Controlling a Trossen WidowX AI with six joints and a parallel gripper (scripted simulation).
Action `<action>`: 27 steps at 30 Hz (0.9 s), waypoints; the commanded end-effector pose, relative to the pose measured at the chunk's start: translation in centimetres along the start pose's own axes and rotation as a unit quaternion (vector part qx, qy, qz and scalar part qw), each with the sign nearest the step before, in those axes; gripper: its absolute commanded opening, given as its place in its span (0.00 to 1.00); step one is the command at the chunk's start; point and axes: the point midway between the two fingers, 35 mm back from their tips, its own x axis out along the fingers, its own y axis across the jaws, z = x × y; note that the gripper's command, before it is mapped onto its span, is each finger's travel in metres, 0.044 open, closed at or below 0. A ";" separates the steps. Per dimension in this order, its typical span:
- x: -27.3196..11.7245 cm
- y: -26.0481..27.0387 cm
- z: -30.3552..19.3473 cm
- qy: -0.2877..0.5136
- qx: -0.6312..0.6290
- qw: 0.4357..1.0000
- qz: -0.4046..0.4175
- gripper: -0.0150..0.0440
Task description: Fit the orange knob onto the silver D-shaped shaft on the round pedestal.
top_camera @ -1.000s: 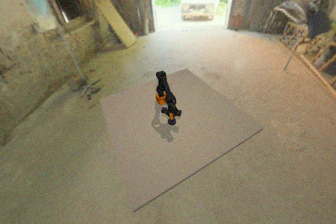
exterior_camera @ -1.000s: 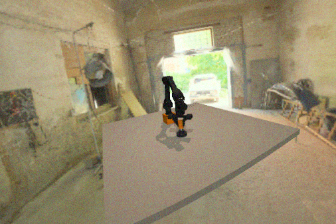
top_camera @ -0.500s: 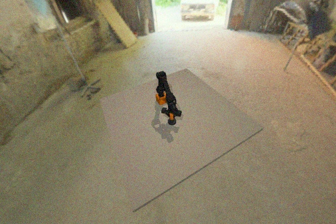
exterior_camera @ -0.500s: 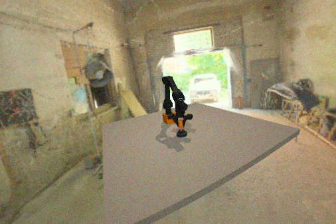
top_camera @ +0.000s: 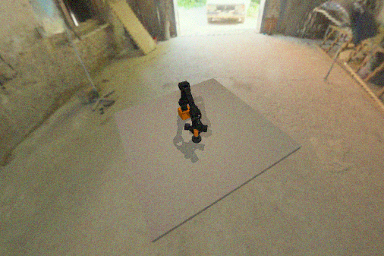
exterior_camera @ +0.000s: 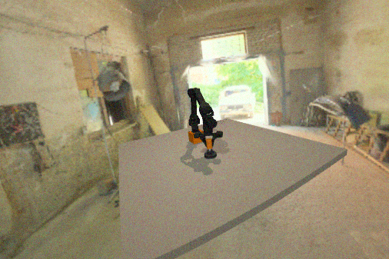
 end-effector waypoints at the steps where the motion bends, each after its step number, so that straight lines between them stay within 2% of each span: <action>1: -0.4 0.2 0.2 0.004 -0.043 0.999 -0.001 0.25; 27: 0.2 -0.1 -0.3 0.004 -0.043 0.999 -0.001 0.25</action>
